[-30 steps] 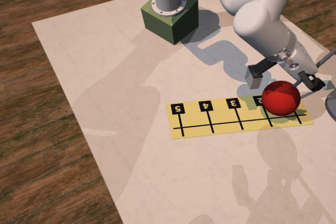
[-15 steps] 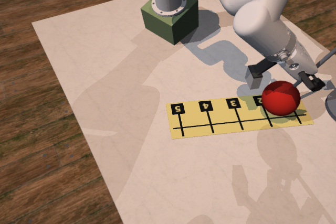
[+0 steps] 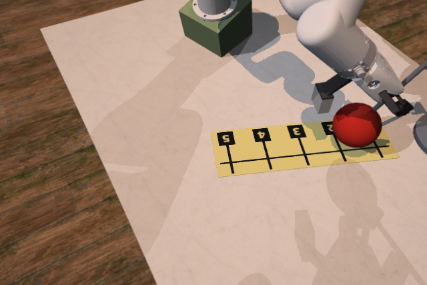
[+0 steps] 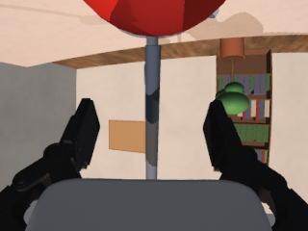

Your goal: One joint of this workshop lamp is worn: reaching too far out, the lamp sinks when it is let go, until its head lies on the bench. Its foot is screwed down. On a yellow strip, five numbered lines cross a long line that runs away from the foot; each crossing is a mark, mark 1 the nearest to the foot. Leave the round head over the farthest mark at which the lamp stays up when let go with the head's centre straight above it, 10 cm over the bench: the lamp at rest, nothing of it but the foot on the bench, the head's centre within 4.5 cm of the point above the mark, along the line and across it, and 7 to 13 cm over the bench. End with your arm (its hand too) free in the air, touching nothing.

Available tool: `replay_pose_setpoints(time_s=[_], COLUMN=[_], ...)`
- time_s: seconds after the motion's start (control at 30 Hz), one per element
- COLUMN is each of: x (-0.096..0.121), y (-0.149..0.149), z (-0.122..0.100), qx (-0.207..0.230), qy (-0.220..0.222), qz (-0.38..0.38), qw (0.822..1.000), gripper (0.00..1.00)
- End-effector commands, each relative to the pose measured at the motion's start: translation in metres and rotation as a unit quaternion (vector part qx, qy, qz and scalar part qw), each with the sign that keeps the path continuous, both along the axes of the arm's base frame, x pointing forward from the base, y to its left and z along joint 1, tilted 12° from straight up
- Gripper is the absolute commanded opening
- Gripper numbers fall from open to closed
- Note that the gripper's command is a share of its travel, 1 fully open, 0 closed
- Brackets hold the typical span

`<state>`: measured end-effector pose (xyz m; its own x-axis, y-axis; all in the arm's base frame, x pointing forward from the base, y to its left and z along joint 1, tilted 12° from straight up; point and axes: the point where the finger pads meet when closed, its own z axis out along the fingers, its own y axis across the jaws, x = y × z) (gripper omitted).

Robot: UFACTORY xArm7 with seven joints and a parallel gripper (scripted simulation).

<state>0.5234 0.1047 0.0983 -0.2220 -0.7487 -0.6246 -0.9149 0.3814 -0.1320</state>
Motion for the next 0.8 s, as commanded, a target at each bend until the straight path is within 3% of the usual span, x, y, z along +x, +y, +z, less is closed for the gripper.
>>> replay_pose_setpoints(time_s=[0.0, 0.43, 0.77], x=[0.001, 0.001, -0.014], y=[0.001, 0.001, -0.023], z=[0.002, 0.002, 0.035], qx=[0.000, 0.000, 0.000], qy=[-0.002, -0.002, -0.002], qz=[0.001, 0.001, 0.001], qw=[1.000, 1.000, 1.000], gripper=[1.00, 1.00, 1.00])
